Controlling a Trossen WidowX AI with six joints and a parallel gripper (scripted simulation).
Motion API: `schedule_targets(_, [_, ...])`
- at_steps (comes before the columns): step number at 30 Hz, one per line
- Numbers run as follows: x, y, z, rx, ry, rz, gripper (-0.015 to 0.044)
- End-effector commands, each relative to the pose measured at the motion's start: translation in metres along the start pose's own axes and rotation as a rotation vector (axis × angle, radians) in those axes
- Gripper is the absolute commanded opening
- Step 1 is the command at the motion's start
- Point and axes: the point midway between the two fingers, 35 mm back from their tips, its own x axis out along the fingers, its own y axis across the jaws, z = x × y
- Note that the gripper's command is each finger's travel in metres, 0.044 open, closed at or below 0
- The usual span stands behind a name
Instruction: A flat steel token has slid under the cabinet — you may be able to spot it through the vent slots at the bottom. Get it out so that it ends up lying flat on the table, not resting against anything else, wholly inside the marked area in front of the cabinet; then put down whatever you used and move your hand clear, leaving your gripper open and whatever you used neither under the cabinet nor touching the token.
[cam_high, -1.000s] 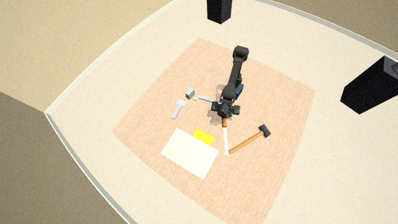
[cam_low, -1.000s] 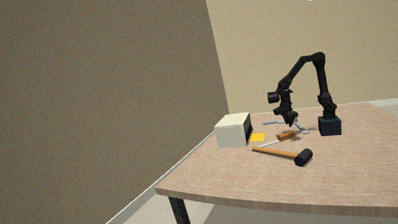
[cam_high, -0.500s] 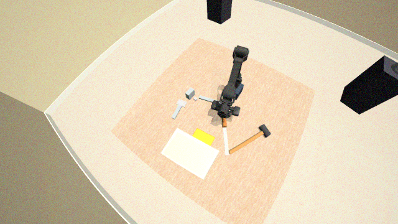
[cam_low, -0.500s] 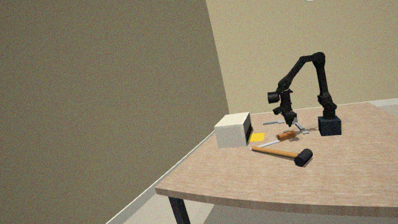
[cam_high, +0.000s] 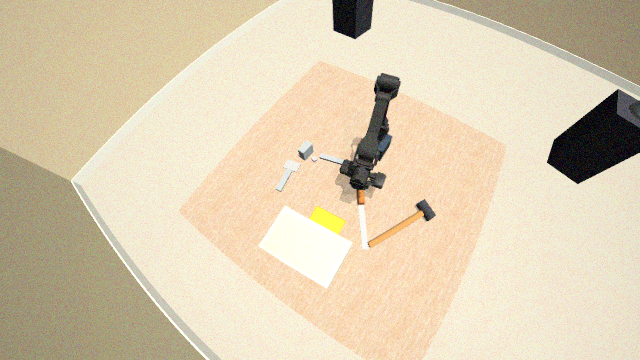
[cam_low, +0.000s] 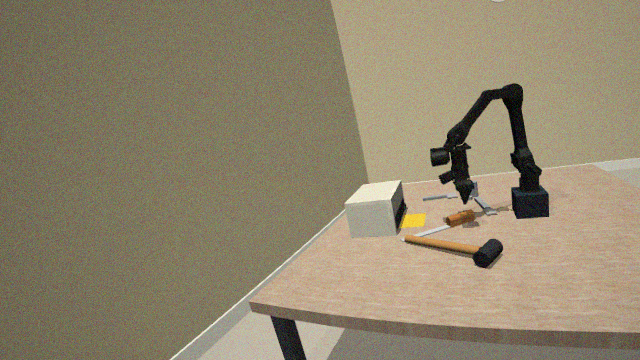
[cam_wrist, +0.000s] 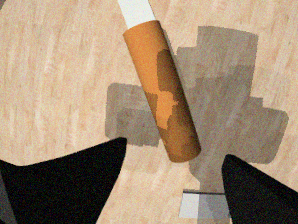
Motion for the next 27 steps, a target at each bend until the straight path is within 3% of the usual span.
schedule_targets(1, [-0.0004, 0.0000, 0.0000, 0.034, 0.000, 0.001, 0.0270])
schedule_targets(27, [-0.0004, -0.0001, 0.0000, 0.241, 0.000, 0.001, 0.0270])
